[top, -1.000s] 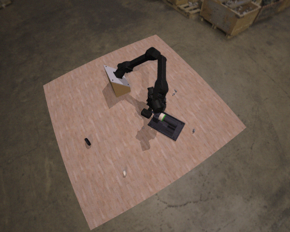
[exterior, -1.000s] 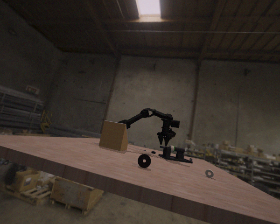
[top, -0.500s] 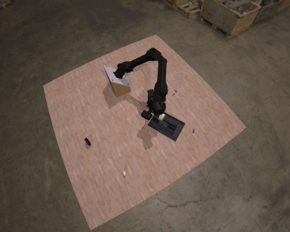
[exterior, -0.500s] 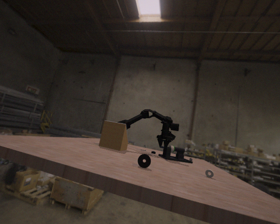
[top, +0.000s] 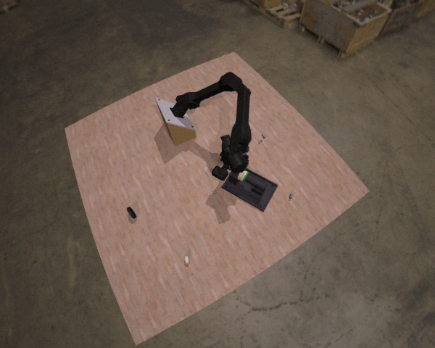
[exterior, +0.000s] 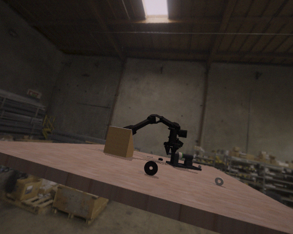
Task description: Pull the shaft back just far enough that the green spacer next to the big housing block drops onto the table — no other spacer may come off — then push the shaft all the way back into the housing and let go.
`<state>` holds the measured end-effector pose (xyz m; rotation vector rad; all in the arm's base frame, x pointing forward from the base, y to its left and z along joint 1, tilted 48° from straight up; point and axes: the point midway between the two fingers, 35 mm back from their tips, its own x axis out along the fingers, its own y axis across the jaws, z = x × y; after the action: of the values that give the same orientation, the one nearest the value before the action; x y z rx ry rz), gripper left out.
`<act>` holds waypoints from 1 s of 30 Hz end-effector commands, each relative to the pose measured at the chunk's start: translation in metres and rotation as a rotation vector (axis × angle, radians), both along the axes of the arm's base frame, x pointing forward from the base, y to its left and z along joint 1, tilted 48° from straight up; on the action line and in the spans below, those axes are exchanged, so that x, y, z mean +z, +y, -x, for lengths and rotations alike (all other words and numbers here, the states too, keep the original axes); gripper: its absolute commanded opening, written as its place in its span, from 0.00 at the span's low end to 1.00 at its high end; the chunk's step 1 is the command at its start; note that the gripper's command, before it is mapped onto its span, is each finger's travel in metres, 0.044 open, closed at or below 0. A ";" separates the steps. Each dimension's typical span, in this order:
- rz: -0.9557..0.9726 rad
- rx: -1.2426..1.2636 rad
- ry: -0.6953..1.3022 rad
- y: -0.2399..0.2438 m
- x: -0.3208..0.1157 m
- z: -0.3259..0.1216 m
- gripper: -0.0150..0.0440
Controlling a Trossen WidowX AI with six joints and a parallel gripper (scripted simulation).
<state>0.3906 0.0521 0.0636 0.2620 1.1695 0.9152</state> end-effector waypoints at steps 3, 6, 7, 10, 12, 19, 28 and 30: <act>-0.006 -0.004 0.003 0.001 0.000 0.000 1.00; -0.006 -0.004 0.003 0.001 0.000 0.000 1.00; -0.006 -0.004 0.003 0.001 0.000 0.000 1.00; -0.006 -0.004 0.003 0.001 0.000 0.000 1.00; -0.006 -0.004 0.003 0.001 0.000 0.000 1.00; -0.006 -0.004 0.003 0.001 0.000 0.000 1.00; -0.006 -0.004 0.003 0.007 -0.005 -0.001 1.00; -0.006 -0.004 0.003 0.009 -0.007 -0.001 1.00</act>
<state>0.3929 0.0559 0.0600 0.2610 1.1640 0.9118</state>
